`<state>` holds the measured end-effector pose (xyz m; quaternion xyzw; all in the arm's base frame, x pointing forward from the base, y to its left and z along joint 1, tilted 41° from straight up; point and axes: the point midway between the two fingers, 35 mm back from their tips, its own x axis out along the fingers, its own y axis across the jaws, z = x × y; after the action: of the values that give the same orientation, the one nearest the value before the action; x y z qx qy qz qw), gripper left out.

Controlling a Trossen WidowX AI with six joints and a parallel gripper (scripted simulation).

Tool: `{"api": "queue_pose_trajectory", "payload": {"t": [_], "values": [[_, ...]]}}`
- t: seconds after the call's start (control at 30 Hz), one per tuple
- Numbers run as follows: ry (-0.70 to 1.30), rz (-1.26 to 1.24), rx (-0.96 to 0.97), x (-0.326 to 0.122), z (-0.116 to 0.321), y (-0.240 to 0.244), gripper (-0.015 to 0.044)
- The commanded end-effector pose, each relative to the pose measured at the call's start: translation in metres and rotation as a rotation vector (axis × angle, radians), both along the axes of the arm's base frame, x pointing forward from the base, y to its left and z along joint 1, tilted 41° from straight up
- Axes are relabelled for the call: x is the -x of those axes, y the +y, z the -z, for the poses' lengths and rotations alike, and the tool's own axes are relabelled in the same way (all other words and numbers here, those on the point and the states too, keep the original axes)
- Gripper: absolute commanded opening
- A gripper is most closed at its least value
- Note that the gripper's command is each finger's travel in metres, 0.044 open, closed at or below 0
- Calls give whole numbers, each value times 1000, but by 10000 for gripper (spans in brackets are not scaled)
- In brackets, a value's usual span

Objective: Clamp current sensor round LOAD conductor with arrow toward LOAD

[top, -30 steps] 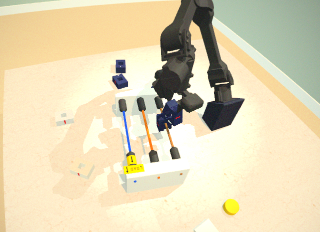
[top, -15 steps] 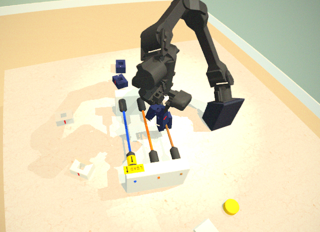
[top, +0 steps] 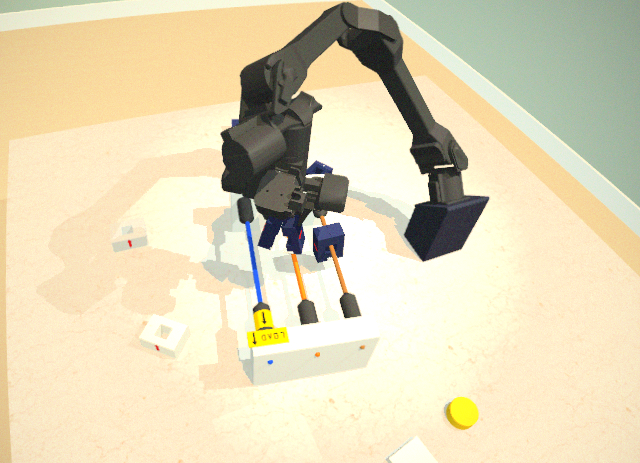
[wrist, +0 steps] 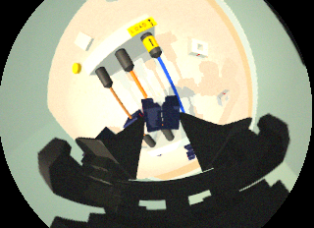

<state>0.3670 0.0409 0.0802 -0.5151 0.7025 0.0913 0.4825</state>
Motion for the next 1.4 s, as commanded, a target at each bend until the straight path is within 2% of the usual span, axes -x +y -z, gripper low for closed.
{"api": "queue_pose_trajectory", "payload": {"t": [0.0, 0.37, 1.37], "values": [[55, -73, 6, -12, -1, -5, 0], [237, -290, 13, -44, -4, -24, 0], [239, -292, 15, -46, 29, -53, 0]]}}
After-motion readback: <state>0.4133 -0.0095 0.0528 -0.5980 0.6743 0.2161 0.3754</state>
